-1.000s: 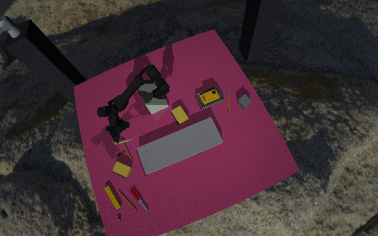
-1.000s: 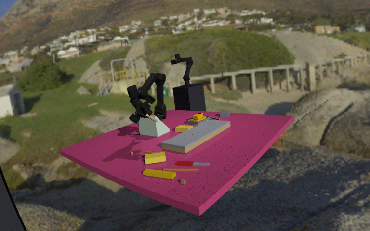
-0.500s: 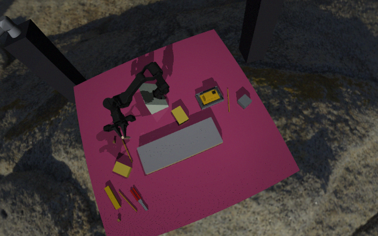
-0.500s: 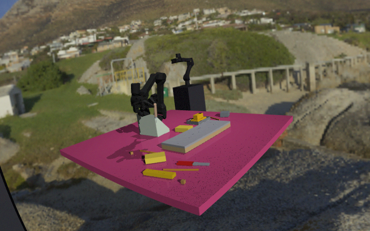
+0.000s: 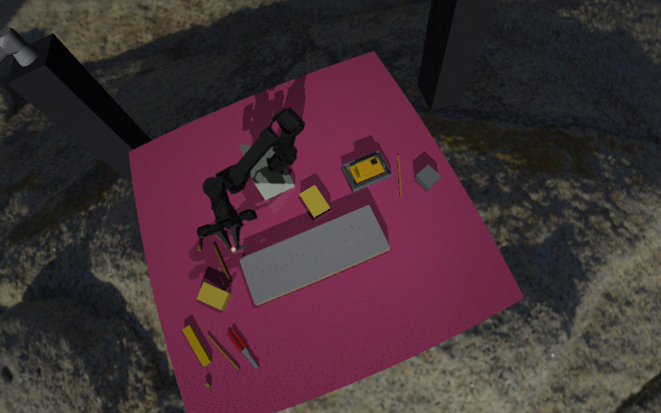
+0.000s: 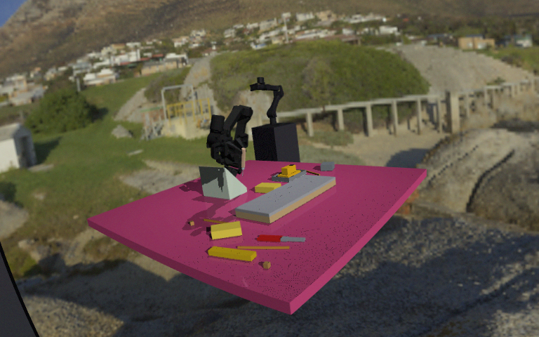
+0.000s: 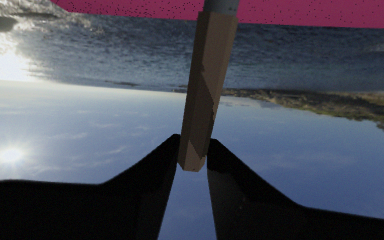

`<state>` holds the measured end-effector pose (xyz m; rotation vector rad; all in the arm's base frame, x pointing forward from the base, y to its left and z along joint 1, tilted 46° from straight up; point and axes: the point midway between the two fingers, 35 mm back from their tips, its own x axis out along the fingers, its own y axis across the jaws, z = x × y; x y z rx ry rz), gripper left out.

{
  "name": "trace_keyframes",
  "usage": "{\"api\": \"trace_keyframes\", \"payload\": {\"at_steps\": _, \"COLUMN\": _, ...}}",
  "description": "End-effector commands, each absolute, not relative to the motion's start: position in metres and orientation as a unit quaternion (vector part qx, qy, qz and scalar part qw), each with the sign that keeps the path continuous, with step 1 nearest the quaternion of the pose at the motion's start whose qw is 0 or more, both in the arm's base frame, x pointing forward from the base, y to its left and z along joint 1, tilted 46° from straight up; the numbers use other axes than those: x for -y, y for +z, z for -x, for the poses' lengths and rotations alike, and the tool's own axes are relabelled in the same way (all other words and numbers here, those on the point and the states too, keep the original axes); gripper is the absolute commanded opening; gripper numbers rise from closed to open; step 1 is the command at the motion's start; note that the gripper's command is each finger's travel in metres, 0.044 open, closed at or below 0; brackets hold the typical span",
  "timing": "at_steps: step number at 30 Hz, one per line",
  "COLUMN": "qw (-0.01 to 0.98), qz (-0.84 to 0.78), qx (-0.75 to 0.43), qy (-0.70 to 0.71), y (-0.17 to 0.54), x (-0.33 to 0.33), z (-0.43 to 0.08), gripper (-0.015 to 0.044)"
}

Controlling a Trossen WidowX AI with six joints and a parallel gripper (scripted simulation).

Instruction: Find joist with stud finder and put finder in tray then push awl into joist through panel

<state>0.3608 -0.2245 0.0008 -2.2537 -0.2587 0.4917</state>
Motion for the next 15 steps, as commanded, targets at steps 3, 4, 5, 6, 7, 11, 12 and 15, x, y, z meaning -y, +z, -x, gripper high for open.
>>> {"api": "trace_keyframes", "payload": {"at_steps": 3, "qw": 0.388, "qz": 0.893, "qx": 0.099, "qy": 0.208, "y": 0.023, "x": 0.194, "z": -0.379, "gripper": 0.0}}
{"api": "trace_keyframes", "payload": {"at_steps": 4, "qw": 0.386, "qz": 0.893, "qx": 0.098, "qy": 0.209, "y": 0.026, "x": 0.189, "z": -0.382, "gripper": 0.0}}
{"api": "trace_keyframes", "payload": {"at_steps": 5, "qw": 0.384, "qz": 0.894, "qx": 0.098, "qy": 0.211, "y": 0.03, "x": 0.184, "z": -0.385, "gripper": 0.0}}
{"api": "trace_keyframes", "payload": {"at_steps": 6, "qw": 0.382, "qz": 0.894, "qx": 0.098, "qy": 0.212, "y": 0.034, "x": 0.179, "z": -0.388, "gripper": 0.0}}
{"api": "trace_keyframes", "payload": {"at_steps": 7, "qw": 0.38, "qz": 0.895, "qx": 0.098, "qy": 0.213, "y": 0.037, "x": 0.173, "z": -0.39, "gripper": 0.0}}
{"api": "trace_keyframes", "payload": {"at_steps": 11, "qw": 0.372, "qz": 0.897, "qx": 0.098, "qy": 0.216, "y": 0.052, "x": 0.152, "z": -0.399, "gripper": 0.0}}
{"api": "trace_keyframes", "payload": {"at_steps": 12, "qw": 0.371, "qz": 0.898, "qx": 0.098, "qy": 0.216, "y": 0.056, "x": 0.146, "z": -0.4, "gripper": 0.0}}
{"api": "trace_keyframes", "payload": {"at_steps": 15, "qw": 0.366, "qz": 0.9, "qx": 0.099, "qy": 0.216, "y": 0.067, "x": 0.129, "z": -0.405, "gripper": 0.0}}
